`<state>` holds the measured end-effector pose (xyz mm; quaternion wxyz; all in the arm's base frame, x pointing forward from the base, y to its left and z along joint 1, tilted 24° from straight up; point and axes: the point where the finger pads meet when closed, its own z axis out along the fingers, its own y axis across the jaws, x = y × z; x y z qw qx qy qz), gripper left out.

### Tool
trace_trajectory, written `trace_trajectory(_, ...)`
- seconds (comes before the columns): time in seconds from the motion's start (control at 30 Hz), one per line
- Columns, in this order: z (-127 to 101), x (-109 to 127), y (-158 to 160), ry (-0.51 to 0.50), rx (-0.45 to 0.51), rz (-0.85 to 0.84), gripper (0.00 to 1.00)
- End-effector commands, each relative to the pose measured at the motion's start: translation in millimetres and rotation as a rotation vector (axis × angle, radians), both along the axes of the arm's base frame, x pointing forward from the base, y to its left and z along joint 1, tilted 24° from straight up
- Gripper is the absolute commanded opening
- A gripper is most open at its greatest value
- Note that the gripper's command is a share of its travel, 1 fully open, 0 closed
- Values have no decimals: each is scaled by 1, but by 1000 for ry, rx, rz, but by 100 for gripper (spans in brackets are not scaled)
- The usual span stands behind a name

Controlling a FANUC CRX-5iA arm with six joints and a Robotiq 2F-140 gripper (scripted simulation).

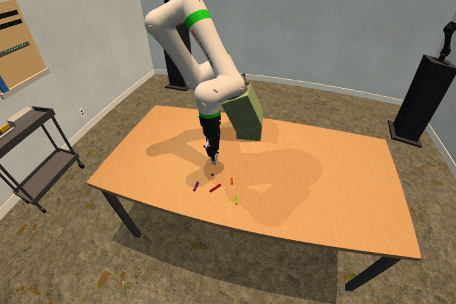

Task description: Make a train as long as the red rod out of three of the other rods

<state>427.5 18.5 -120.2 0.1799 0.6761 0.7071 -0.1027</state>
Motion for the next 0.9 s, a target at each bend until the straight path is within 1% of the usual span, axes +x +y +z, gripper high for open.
trace_trajectory(0.0, 0, 0, 0, -1, 0, 0, 3)
trace_trajectory(0.13, -6, 1, -2, -2, -1, 0, 3)
trace_trajectory(0.27, -19, 2, -8, -2, -1, 0, 3)
trace_trajectory(0.33, -19, 2, -8, -2, -1, 0, 3)
trace_trajectory(0.67, -59, 7, -26, -2, -1, 0, 3)
trace_trajectory(0.8, -70, 9, -30, -2, -1, 0, 3)
trace_trajectory(0.87, -72, 9, -31, -2, -1, 0, 3)
